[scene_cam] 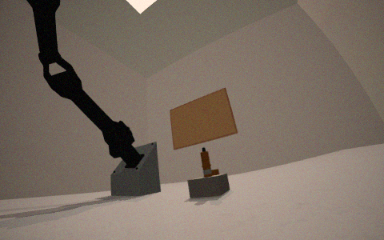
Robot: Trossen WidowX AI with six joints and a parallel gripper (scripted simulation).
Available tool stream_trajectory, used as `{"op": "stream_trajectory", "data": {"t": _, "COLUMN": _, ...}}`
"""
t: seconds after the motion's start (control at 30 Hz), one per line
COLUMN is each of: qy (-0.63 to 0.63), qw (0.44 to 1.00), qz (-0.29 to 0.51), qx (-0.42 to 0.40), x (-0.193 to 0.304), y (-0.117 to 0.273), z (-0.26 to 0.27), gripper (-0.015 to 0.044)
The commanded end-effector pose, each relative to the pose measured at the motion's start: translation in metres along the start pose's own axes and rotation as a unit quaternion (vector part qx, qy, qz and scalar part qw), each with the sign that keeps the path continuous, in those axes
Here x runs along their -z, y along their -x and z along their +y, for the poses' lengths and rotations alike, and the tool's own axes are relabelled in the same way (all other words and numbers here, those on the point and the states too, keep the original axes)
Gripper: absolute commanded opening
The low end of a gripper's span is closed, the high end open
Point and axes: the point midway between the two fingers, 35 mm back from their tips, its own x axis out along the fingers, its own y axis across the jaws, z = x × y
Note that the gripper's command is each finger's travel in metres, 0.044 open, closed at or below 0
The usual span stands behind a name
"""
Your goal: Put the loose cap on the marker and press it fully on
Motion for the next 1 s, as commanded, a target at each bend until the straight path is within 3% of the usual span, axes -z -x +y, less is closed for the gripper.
{"op": "stream_trajectory", "data": {"t": 0.0, "qy": -0.001, "qw": 1.0, "qz": -0.003, "qx": -0.001, "x": -0.001, "y": 0.0, "z": 0.002, "gripper": 0.0374}}
{"op": "stream_trajectory", "data": {"t": 0.17, "qy": -0.039, "qw": 0.997, "qz": -0.045, "qx": -0.057, "x": -0.02, "y": 0.008, "z": 0.071, "gripper": 0.0249}}
{"op": "stream_trajectory", "data": {"t": 0.57, "qy": -0.125, "qw": 0.962, "qz": -0.055, "qx": -0.236, "x": -0.025, "y": 0.071, "z": 0.261, "gripper": 0.0249}}
{"op": "stream_trajectory", "data": {"t": 0.97, "qy": -0.189, "qw": 0.904, "qz": 0.046, "qx": -0.381, "x": 0.035, "y": 0.164, "z": 0.409, "gripper": 0.0249}}
